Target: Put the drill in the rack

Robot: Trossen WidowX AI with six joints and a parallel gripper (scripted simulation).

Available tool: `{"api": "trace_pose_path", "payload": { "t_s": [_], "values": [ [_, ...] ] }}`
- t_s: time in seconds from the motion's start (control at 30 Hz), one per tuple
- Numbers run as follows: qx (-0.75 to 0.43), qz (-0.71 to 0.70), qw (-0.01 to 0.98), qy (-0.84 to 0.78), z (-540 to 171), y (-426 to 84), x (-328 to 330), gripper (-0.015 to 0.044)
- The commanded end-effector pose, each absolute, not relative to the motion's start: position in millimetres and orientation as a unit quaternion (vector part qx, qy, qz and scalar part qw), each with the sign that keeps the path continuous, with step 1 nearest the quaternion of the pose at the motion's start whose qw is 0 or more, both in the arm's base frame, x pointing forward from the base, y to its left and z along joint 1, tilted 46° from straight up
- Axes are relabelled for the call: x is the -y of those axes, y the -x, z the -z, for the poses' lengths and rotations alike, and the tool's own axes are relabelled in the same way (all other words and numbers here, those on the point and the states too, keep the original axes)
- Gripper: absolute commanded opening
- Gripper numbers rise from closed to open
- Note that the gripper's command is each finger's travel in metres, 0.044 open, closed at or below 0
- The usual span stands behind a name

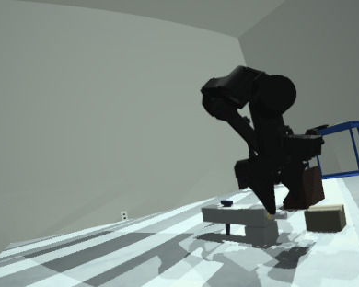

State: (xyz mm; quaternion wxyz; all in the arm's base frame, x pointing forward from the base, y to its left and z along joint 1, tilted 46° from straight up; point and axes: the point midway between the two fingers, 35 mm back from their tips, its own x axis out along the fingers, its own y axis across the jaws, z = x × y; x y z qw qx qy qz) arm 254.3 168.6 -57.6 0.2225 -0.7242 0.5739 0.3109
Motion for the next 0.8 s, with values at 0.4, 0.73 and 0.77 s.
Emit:
{"api": "trace_pose_path", "payload": {
  "t_s": [0.4, 0.73, 0.77],
  "values": [
    [-0.575, -0.313, 0.218, 0.724, 71.2, -259.1, -146.9, 0.044],
    [-0.575, -0.312, 0.217, 0.724, 78.9, -262.0, -132.5, 0.044],
    [-0.575, -0.312, 0.217, 0.724, 79.7, -262.3, -131.1, 0.044]
  ]
}}
